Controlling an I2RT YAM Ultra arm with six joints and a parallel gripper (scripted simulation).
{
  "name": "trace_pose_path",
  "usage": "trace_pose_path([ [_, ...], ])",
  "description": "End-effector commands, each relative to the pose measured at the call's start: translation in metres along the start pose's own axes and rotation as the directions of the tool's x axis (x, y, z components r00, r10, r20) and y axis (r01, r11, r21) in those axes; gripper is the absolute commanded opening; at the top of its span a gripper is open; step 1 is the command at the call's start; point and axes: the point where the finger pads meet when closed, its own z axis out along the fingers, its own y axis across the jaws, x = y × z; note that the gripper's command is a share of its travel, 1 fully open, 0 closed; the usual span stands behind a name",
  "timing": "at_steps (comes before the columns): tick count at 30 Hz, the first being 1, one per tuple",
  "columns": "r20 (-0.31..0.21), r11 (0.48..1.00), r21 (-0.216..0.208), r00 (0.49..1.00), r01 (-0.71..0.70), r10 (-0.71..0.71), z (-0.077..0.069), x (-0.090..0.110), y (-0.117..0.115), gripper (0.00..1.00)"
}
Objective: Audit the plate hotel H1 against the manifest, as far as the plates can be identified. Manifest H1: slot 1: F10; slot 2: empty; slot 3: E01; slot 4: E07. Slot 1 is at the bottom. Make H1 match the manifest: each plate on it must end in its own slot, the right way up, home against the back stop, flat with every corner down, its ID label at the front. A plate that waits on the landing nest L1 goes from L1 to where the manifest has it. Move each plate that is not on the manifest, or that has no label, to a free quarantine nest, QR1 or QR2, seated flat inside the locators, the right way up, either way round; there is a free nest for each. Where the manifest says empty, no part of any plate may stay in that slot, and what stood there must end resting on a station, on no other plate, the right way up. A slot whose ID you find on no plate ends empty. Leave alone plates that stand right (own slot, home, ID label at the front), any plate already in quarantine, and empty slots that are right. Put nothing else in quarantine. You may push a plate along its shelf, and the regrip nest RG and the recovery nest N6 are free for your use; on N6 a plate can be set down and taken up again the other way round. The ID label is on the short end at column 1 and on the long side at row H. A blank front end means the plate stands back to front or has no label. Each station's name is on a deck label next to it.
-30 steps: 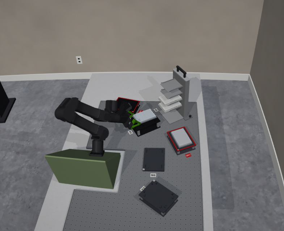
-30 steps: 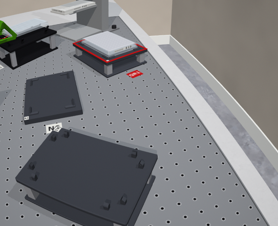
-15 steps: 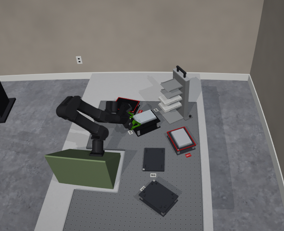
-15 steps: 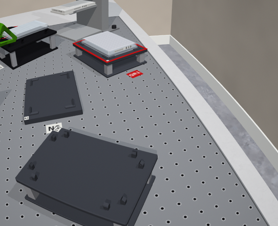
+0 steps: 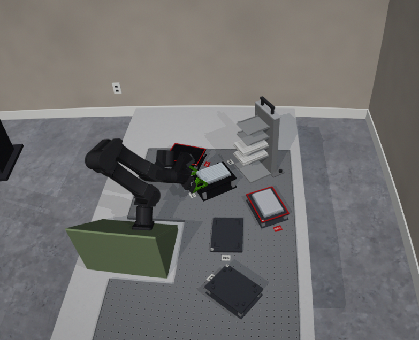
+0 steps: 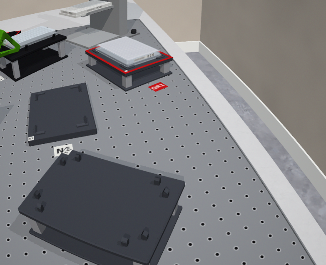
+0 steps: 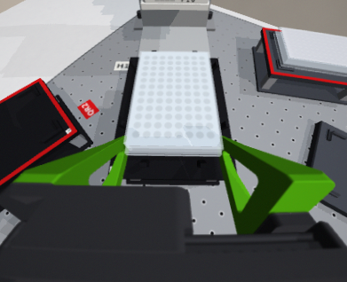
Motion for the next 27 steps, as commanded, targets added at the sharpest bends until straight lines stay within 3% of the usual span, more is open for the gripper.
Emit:
trace_pose_path([
  [1,0.039,1.000,0.002,0.999,-0.008,0.008,0.0005,-0.0088,0.0013,0.86],
  [21,0.039,1.000,0.002,0.999,-0.008,0.008,0.0047,-0.0019,0.0013,0.86],
  [22,0.039,1.000,0.002,0.999,-0.009,0.008,0.0063,0.0008,0.0013,0.93],
  [27,0.039,1.000,0.002,0.999,-0.009,0.008,0.0063,0.0008,0.0013,0.93],
])
